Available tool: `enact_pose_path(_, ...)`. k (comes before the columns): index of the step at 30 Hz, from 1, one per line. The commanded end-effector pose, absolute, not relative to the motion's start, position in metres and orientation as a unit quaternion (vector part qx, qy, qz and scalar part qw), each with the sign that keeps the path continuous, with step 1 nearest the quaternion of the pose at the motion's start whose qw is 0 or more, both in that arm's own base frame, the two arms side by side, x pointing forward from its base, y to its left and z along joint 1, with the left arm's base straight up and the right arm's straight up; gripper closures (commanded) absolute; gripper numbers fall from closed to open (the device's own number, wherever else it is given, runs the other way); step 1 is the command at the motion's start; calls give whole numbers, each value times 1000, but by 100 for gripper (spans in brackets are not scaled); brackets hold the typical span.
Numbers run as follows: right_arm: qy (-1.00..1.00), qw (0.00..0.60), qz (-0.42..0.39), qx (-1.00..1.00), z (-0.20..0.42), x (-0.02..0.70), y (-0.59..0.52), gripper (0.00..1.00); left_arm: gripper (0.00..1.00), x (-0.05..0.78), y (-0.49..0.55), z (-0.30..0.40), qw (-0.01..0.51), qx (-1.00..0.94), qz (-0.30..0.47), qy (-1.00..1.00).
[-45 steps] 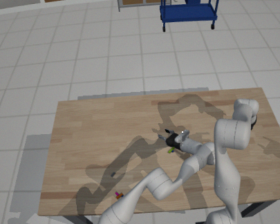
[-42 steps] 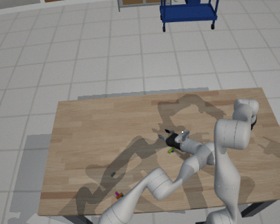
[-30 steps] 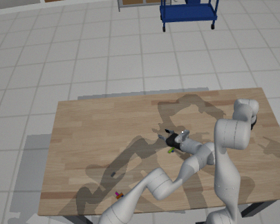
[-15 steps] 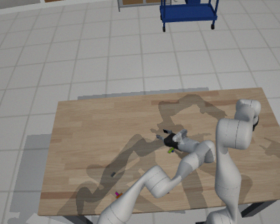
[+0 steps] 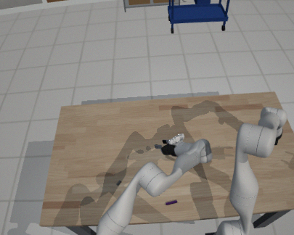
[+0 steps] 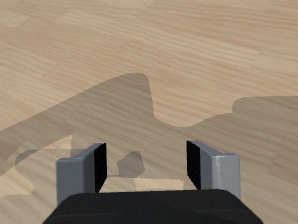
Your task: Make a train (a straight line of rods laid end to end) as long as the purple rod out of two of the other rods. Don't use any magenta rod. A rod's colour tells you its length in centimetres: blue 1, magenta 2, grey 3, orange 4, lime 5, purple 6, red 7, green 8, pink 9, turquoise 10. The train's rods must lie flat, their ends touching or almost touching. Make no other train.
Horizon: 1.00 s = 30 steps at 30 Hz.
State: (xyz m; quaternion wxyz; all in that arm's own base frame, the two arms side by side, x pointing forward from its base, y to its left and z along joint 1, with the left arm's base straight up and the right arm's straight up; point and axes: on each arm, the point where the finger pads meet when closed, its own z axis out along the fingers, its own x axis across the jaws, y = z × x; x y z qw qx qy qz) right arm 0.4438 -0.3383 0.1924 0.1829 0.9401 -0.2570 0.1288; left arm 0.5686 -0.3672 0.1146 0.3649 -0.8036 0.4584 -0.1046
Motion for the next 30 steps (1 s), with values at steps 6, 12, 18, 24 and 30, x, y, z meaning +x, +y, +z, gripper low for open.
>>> enact_pose_path(6, -233, 174, 88, 953, 184, 393, -373, 0, 0, 553, -324, 94, 297, -802, -53, 515)
enact_pose_path(12, -207, 158, 51, 964, 177, 337, -402, 0, 0, 521, -291, 81, 232, -795, -18, 560)
enact_pose_path(18, -186, 142, 27, 972, 173, 294, -418, 0, 0, 487, -268, 76, 179, -784, -1, 594)
enact_pose_path(24, -170, 129, 13, 977, 171, 262, -428, 0, 0, 457, -251, 75, 142, -774, 6, 618)
enact_pose_path(30, -150, 111, -1, 982, 170, 223, -436, 0, 0, 408, -228, 76, 91, -755, 10, 649)
